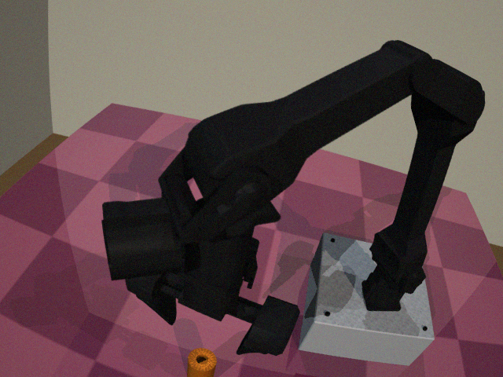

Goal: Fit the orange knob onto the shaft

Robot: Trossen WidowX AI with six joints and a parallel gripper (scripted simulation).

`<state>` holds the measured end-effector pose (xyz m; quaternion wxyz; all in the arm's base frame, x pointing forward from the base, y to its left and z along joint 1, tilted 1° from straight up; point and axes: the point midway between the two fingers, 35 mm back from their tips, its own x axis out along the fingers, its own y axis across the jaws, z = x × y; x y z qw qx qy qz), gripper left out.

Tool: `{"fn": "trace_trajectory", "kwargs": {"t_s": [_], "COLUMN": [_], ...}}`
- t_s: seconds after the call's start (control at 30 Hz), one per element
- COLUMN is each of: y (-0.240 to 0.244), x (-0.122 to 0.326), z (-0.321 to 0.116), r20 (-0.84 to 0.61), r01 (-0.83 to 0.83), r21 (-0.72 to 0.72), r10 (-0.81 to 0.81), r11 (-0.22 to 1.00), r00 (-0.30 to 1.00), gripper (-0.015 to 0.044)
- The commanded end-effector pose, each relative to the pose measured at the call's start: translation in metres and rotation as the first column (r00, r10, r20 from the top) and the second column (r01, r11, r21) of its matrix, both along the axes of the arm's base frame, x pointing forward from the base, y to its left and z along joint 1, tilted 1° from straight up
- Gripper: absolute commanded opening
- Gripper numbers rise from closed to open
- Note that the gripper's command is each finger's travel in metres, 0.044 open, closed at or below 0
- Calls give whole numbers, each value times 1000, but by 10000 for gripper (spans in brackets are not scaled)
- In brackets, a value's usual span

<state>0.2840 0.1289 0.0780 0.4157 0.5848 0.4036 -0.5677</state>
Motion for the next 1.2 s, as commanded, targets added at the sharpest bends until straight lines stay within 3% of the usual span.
{"fn": "trace_trajectory", "kwargs": {"t_s": [0.0, 0.13, 0.3, 0.37, 0.67, 1.17], "y": [0, 0, 0, 0, 0, 0], "x": [0, 0, 0, 0, 0, 0], "z": [1, 0, 0, 0, 0, 0], "r20": [5, 2, -9, -15, -28, -29], "r01": [-266, -613, -912, -974, -983, -977], "r21": [-2, -15, -28, -31, -35, -35], "r10": [266, 613, 912, 974, 983, 978], "r11": [964, 790, 409, 224, -182, -209], "r00": [964, 790, 410, 225, -181, -209], "gripper": [440, 440, 440, 440, 440, 440]}}
